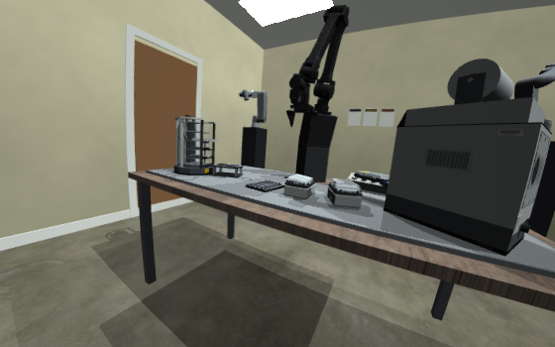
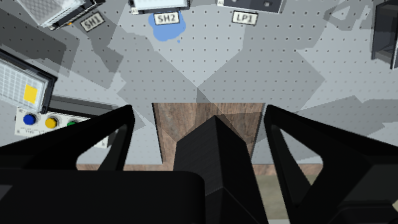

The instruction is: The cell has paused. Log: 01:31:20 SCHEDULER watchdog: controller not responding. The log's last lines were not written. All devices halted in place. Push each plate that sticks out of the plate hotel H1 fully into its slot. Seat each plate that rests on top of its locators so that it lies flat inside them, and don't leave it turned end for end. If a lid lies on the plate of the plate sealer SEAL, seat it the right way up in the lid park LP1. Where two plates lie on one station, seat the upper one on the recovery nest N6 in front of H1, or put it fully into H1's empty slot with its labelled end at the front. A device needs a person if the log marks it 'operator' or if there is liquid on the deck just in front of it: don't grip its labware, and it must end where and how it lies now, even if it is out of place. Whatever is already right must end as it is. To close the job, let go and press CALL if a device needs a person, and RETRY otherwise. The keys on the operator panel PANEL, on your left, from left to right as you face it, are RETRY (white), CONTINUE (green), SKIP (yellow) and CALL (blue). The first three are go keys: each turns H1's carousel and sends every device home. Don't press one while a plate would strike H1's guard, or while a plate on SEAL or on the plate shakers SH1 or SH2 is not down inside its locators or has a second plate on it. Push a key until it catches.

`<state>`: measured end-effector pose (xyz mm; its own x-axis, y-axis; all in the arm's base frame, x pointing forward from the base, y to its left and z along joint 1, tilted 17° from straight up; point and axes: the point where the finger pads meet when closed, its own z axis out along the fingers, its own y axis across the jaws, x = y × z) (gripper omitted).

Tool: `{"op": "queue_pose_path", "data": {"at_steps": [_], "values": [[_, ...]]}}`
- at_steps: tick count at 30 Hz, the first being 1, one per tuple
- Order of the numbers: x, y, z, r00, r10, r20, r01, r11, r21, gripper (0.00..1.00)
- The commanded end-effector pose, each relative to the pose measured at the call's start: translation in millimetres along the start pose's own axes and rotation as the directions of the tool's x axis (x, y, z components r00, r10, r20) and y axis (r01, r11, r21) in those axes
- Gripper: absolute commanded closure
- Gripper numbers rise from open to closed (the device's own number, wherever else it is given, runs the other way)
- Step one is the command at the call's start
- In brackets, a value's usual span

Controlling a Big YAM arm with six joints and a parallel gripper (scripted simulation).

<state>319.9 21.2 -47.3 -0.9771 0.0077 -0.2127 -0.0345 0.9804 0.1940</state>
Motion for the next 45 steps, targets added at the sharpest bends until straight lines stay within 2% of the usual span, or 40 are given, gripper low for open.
{"op": "queue_pose_path", "data": {"at_steps": [1, 27, 29, 35, 39, 45], "values": [[8, -3, 4.1, 1.0, 0.001, -0.02, -0.001, 1.0, -0.002, 0.0], [8, -3, 4.1, 1.0, 0.001, -0.02, -0.001, 1.0, -0.002, 0.0], [-11, -11, 0.0, 0.996, 0.09, -0.001, -0.09, 0.996, -0.002, 0.0], [-20, -29, -0.1, 0.958, 0.286, 0.0, -0.286, 0.958, -0.001, 0.0], [-23, -35, -0.1, 0.944, 0.331, 0.0, -0.331, 0.944, -0.001, 0.0], [-33, -54, -0.2, 0.951, 0.31, 0.001, -0.31, 0.951, -0.001, 0.0]]}}
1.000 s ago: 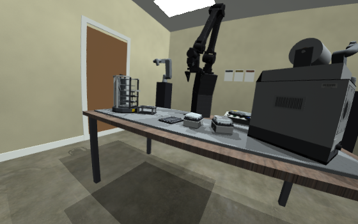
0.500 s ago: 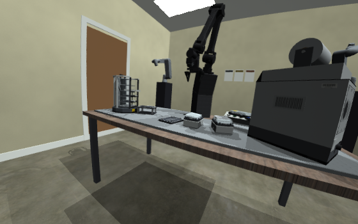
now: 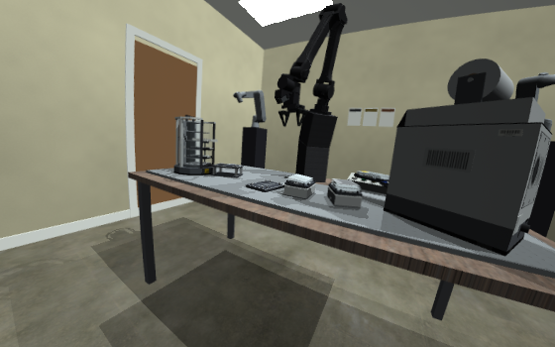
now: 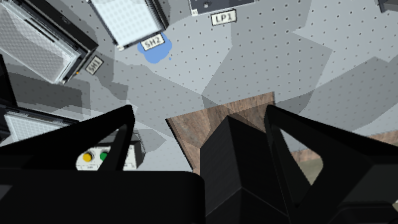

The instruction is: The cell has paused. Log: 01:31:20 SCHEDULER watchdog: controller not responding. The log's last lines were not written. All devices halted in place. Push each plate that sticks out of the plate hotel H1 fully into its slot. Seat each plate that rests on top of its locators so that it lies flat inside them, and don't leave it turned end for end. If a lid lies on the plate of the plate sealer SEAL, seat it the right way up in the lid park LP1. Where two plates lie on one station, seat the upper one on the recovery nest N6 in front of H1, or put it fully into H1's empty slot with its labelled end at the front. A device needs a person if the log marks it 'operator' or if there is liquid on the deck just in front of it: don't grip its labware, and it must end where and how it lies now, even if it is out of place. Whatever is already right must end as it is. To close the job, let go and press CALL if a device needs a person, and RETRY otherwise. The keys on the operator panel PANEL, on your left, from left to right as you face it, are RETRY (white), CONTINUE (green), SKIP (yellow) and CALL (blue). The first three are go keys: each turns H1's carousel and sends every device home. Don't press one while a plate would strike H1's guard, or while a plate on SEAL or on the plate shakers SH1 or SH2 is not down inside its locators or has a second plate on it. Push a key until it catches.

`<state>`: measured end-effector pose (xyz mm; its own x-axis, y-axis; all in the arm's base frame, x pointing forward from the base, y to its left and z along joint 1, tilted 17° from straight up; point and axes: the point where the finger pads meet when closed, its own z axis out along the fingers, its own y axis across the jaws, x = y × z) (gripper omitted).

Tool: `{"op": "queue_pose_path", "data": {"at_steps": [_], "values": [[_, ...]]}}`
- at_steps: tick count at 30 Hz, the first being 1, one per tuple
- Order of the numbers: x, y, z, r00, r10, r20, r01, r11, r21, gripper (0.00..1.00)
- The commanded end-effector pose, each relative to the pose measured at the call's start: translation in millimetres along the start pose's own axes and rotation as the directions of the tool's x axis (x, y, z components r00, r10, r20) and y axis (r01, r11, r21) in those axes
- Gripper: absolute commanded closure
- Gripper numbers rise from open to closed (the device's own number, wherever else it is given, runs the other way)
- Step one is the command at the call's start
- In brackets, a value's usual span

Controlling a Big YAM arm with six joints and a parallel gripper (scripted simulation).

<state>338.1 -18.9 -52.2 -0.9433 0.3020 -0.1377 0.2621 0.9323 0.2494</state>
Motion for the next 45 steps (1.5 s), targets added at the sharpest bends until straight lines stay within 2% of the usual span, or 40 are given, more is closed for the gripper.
{"op": "queue_pose_path", "data": {"at_steps": [1, 26, 31, 35, 45], "values": [[-21, -10, -1.0, 1.0, 0.008, 0.008, -0.008, 1.0, -0.001, 0.0], [-72, -61, -1.7, 1.0, 0.008, 0.011, -0.008, 1.0, 0.0, 0.0], [-79, -78, -1.9, 0.981, 0.196, 0.011, -0.196, 0.981, -0.001, 0.0], [-84, -91, -2.0, 0.946, 0.325, 0.012, -0.325, 0.946, -0.002, 0.0], [-94, -116, -2.3, 0.949, 0.316, 0.013, -0.316, 0.949, -0.003, 0.0]]}}
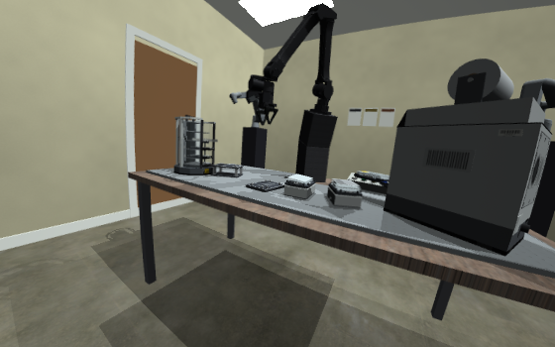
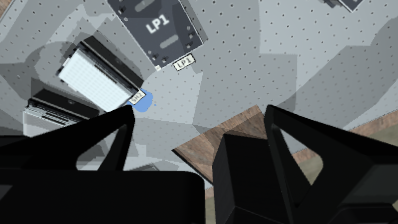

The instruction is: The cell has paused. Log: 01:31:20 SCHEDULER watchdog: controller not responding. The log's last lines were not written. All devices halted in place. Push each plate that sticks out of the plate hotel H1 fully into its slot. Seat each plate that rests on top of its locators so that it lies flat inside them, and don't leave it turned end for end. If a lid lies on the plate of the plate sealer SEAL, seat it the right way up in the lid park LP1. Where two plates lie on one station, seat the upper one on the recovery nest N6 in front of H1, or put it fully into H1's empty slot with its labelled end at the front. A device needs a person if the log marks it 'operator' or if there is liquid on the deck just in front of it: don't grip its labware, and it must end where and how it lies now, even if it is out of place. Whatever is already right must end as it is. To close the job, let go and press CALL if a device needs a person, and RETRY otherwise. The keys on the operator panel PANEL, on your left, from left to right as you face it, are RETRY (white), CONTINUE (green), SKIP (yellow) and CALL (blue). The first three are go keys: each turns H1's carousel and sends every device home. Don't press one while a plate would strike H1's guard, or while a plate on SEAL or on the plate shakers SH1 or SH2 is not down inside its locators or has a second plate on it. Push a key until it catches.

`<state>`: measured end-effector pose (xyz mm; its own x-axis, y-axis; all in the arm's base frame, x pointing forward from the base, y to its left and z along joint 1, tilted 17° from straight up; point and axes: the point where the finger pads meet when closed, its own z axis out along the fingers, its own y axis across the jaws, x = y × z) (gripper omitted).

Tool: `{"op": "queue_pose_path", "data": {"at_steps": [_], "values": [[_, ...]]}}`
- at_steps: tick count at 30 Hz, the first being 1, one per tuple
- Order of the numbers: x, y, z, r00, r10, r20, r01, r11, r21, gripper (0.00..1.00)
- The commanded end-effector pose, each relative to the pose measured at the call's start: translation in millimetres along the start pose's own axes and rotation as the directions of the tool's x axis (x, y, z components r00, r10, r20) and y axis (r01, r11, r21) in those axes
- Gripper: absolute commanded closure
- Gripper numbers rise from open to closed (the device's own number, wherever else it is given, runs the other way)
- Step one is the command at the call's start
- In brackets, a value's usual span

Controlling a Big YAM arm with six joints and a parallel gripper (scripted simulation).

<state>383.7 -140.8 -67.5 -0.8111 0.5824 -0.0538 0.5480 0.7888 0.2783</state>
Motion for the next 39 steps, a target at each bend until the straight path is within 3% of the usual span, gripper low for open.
{"op": "queue_pose_path", "data": {"at_steps": [1, 33, 39], "values": [[-21, -7, -1.9, 1.0, 0.0, 0.01, 0.001, 1.0, -0.004, 0.0], [-83, -81, -2.9, 1.0, -0.001, 0.014, 0.001, 1.0, -0.002, 0.0], [-90, -101, -3.0, 0.975, 0.22, 0.014, -0.22, 0.976, -0.004, 0.0]]}}
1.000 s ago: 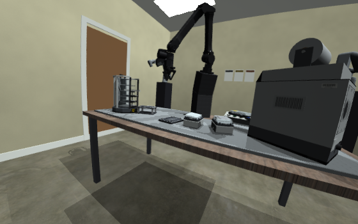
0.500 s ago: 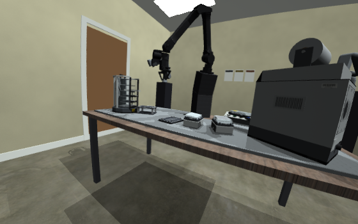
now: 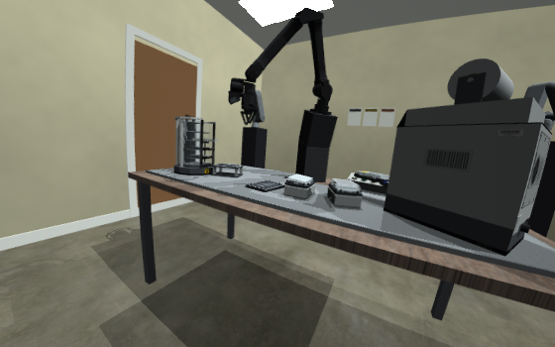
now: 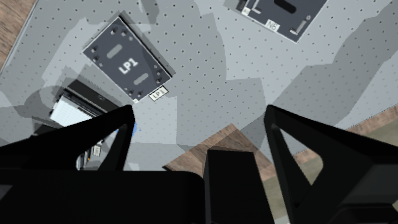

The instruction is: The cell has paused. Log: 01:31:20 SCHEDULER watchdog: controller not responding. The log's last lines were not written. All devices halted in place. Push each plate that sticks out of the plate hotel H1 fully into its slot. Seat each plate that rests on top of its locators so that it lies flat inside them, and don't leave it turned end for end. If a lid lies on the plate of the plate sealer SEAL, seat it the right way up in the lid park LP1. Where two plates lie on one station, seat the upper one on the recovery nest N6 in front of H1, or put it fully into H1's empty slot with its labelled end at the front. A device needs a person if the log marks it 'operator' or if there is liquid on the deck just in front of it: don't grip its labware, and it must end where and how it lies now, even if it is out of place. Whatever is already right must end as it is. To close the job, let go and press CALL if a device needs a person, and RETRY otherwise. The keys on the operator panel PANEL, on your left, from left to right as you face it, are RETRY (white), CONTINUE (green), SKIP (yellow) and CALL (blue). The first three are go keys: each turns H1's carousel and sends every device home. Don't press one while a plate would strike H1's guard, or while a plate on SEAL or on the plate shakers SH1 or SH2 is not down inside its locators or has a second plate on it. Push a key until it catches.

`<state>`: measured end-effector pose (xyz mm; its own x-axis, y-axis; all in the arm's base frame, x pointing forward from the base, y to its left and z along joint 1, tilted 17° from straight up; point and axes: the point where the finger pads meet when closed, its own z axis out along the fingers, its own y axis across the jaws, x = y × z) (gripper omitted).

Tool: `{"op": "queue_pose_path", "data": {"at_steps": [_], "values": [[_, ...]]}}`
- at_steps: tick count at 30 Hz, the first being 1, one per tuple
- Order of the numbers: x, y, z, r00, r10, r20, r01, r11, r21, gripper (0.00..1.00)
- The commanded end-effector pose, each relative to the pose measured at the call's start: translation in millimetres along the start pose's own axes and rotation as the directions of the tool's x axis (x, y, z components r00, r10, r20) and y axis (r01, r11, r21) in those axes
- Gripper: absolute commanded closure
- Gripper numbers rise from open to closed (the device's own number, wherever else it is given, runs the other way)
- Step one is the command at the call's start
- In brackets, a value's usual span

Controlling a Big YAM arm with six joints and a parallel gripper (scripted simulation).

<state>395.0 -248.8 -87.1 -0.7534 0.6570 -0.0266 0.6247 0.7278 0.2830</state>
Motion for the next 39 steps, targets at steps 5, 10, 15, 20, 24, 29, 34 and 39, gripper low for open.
{"op": "queue_pose_path", "data": {"at_steps": [5, 10, 15, 20, 24, 29, 34, 39], "values": [[-27, -30, -3.1, 0.972, 0.234, 0.014, -0.234, 0.972, -0.004, 0.0], [-31, -39, -3.2, 0.972, 0.234, 0.014, -0.234, 0.972, -0.005, 0.0], [-38, -55, -3.3, 0.977, 0.213, 0.015, -0.213, 0.977, -0.004, 0.0], [-45, -71, -3.5, 0.977, 0.213, 0.015, -0.213, 0.977, -0.004, 0.0], [-51, -83, -3.6, 0.977, 0.213, 0.016, -0.213, 0.977, -0.004, 0.0], [-55, -93, -3.7, 0.977, 0.213, 0.016, -0.213, 0.977, -0.003, 0.0], [-62, -109, -3.9, 0.977, 0.213, 0.017, -0.213, 0.977, -0.003, 0.0], [-68, -124, -4.1, 0.977, 0.213, 0.017, -0.213, 0.977, -0.002, 0.0]]}}
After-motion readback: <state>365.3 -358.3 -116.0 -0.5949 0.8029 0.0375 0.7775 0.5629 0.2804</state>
